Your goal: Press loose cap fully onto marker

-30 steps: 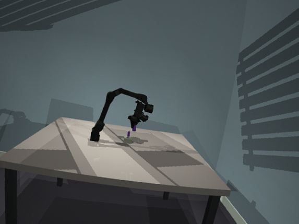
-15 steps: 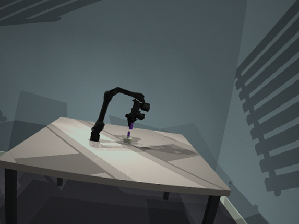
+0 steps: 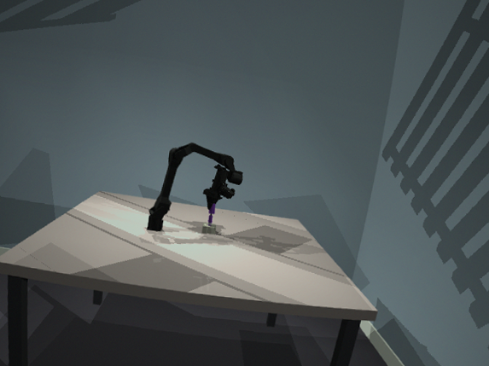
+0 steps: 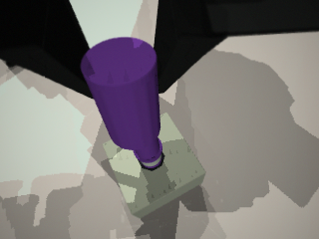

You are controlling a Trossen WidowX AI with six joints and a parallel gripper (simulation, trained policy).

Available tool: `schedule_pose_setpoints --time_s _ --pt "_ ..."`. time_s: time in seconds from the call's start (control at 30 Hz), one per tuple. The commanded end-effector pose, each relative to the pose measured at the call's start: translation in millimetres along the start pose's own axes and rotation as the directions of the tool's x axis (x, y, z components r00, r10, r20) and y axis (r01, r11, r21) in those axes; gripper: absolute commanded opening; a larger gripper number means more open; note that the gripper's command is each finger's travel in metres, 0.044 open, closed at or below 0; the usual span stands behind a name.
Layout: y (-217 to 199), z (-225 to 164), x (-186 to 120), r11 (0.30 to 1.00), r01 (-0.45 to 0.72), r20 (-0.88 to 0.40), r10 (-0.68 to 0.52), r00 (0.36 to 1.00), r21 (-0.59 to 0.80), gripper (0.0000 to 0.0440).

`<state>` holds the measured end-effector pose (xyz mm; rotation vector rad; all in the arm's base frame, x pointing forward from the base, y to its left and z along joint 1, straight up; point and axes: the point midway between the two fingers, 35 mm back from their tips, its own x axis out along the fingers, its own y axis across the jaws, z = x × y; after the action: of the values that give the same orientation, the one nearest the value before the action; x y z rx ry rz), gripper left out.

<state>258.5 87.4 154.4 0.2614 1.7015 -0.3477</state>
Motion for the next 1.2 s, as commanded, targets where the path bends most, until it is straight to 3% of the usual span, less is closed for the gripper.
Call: schedule_pose_setpoints --time_s 0.0,0.83,0.9,1.17 --pt "-0.3 -0.9 8.2 1.000 0.012 -0.005 -0.012 1.000 -0.003 0.0000" --pt "1.5 3.1 63.4 0.994 0.017 -0.030 -0.020 0.999 -0.105 0.0011" --pt "-0.2 1.3 65.9 0.994 0.022 -0.039 -0.026 0.999 -0.107 0.0042" --pt "-2.0 5.9 71.2 0.989 0.025 -0.016 -0.027 1.000 -0.145 0.0054"
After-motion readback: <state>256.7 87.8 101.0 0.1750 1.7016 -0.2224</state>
